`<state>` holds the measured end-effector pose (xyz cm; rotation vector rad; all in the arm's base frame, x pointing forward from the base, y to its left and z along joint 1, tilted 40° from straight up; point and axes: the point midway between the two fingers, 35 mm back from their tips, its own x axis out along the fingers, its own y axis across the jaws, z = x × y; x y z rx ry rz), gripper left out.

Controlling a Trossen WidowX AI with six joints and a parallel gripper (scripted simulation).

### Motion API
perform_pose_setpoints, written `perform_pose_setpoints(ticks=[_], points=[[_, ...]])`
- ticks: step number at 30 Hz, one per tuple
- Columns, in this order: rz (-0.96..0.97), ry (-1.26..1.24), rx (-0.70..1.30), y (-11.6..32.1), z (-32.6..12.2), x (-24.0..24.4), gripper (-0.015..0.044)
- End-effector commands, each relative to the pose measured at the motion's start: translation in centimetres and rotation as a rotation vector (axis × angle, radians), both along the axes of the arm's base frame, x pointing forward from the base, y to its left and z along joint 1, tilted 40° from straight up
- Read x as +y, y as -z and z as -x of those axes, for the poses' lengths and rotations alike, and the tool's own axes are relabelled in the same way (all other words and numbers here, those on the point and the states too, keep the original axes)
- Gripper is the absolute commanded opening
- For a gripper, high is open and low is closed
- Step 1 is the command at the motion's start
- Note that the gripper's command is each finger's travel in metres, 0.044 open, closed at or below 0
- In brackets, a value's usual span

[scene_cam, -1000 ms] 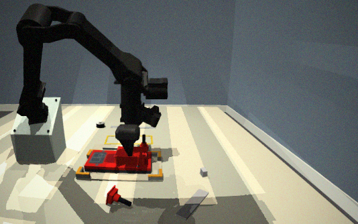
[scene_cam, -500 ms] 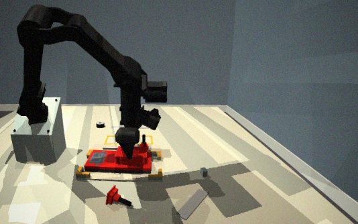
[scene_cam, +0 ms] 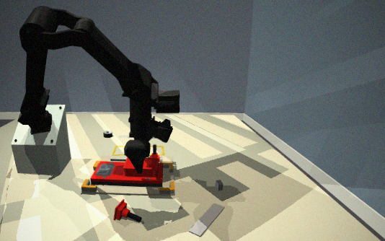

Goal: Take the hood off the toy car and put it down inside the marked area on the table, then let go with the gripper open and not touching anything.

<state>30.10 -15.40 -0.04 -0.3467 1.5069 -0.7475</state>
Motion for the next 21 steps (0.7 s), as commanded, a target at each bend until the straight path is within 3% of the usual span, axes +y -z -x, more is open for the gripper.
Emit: perform_pose_setpoints(ticks=[1, 15, 19, 21], points=[[0.003, -0.005, 0.004, 0.19, 0.04, -0.17, 0.044], [0.003, -0.005, 0.005, 0.72, 0.12, -0.62, 0.044], [0.0, 0.0, 0.0, 0.56, 0.09, -0.48, 0.0335], [0.0, 0.0, 0.0, 0.56, 0.09, -0.48, 0.0322]])
